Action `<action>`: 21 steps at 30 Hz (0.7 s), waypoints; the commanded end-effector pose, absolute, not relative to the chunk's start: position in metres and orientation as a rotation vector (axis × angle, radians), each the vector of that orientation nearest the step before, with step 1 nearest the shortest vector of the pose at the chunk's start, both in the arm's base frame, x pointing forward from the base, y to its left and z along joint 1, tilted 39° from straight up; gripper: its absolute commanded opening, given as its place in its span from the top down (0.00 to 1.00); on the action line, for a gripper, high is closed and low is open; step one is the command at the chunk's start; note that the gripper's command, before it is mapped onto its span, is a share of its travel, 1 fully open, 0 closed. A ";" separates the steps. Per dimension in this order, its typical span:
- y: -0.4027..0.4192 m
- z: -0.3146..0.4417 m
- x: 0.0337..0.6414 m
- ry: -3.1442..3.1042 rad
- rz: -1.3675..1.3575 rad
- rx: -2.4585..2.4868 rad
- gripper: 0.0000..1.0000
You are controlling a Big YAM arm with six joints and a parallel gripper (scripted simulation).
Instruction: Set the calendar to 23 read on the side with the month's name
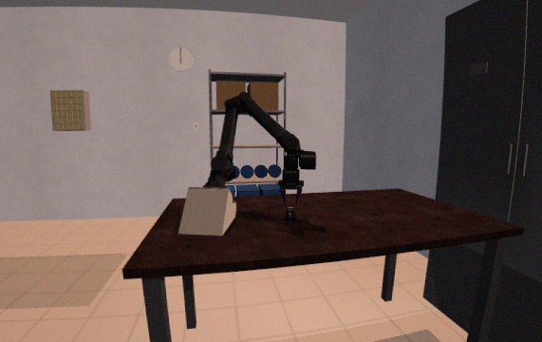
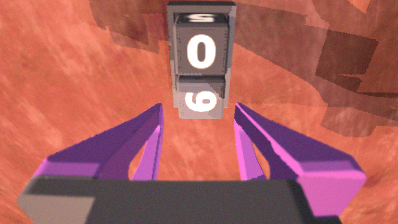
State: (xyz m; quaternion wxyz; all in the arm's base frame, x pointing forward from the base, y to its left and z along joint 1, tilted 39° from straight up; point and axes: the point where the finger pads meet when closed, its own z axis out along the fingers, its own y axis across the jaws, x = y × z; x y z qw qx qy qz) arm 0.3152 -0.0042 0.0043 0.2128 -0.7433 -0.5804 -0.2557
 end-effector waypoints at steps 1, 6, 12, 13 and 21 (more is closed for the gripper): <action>-0.005 0.002 0.319 -1.606 -0.712 -2.068 0.54; -0.005 0.002 0.319 -1.606 -0.712 -2.068 0.54; -0.006 0.002 0.319 -1.606 -0.712 -2.068 0.54; -0.006 0.002 0.319 -1.606 -0.712 -2.068 0.54; -0.009 0.001 0.318 -1.606 -0.717 -2.071 0.54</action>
